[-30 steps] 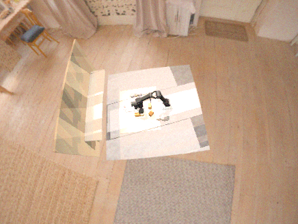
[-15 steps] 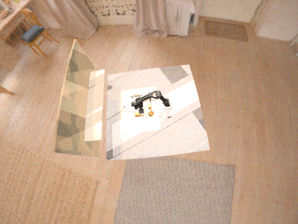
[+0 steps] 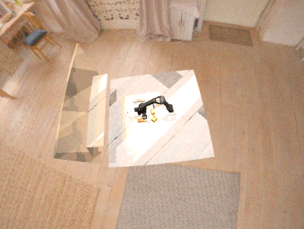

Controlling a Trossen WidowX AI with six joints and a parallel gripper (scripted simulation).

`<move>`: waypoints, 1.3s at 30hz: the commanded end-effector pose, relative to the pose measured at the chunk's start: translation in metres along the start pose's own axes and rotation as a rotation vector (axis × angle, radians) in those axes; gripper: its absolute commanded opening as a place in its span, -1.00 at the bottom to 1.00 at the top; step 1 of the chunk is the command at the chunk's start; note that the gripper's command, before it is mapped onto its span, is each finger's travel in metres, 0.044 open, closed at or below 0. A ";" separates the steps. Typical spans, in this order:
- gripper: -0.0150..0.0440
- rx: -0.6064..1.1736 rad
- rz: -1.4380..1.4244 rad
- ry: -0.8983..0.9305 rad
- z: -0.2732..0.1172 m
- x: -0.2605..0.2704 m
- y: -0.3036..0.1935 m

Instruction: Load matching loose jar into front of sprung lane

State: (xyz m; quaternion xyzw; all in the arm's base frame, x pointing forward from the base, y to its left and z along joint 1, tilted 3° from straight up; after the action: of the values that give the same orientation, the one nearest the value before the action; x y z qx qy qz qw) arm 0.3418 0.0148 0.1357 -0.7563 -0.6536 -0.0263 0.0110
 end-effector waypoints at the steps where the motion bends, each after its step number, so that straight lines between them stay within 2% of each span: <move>1: -0.49 -0.012 0.003 0.005 0.000 0.001 0.001; 39: -0.49 -0.011 0.003 0.004 0.000 -0.001 -0.006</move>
State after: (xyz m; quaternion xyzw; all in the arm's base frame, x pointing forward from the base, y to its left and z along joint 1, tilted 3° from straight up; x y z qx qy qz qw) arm 0.3366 0.0146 0.1356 -0.7562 -0.6536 -0.0314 0.0069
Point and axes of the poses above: the point midway between the two fingers, 35 mm back from their tips, its own z axis out along the fingers, its own x axis across the jaws, y = z × x, the point moved 9 cm from there along -z, back along the fingers, and after that the axes turned 10 degrees about z, right-handed, at the moved point
